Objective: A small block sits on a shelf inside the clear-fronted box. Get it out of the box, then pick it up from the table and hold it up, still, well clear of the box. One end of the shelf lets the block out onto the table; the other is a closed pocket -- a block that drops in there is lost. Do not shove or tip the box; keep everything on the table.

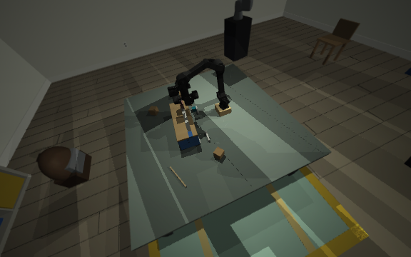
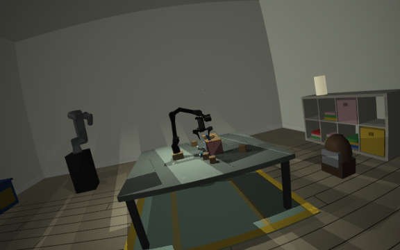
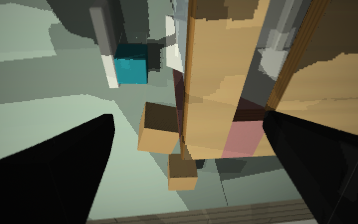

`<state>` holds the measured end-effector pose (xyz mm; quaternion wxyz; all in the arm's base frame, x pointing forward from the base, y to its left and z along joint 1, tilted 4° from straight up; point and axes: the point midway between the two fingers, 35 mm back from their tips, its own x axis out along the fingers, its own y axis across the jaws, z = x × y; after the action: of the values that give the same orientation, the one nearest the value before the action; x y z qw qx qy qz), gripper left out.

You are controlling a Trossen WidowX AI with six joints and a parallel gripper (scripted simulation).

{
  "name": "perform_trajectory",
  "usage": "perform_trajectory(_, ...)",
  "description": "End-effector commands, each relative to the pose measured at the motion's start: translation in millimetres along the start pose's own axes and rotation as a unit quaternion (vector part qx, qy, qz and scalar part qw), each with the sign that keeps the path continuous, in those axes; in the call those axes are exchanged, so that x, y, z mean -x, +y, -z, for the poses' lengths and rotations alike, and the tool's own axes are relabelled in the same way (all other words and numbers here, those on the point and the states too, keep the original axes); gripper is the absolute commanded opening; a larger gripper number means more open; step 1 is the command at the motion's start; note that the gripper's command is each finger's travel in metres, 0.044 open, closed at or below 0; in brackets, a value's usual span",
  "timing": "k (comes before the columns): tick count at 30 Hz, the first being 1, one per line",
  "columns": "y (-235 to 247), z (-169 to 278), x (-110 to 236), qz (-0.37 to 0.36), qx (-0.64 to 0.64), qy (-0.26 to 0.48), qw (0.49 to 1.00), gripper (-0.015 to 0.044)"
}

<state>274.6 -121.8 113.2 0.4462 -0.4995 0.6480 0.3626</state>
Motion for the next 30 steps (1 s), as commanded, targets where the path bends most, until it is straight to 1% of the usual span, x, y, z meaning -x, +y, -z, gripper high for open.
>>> perform_trajectory(1, 0.0, 0.0, 0.0, 0.000, 0.000, 0.000, 1.000, 0.0400)
perform_trajectory(3, 1.2, 6.7, 6.3, 0.013, -0.030, -0.017, 0.999, 0.0347)
perform_trajectory(5, 3.4, 12.9, 9.8, 0.022, -0.122, -0.037, 0.992, 0.0295)
perform_trajectory(6, 4.3, 14.0, 9.2, 0.021, -0.171, -0.043, 0.984, 0.0285)
perform_trajectory(9, 7.0, 17.3, 7.7, 0.018, -0.313, -0.059, 0.948, 0.0285)
perform_trajectory(12, 9.7, 20.6, 6.2, 0.011, -0.452, -0.076, 0.889, 0.0285)
perform_trajectory(16, 13.5, 25.2, 4.3, -0.006, -0.632, -0.098, 0.769, 0.0285)
perform_trajectory(18, 15.4, 27.4, 3.4, -0.017, -0.711, -0.107, 0.695, 0.0285)
perform_trajectory(21, 18.2, 30.7, 2.2, -0.037, -0.813, -0.119, 0.570, 0.0285)
perform_trajectory(22, 19.1, 31.7, 1.8, -0.043, -0.839, -0.122, 0.529, 0.0285)
perform_trajectory(30, 23.5, 36.8, 0.3, -0.079, -0.938, -0.132, 0.310, 0.0285)
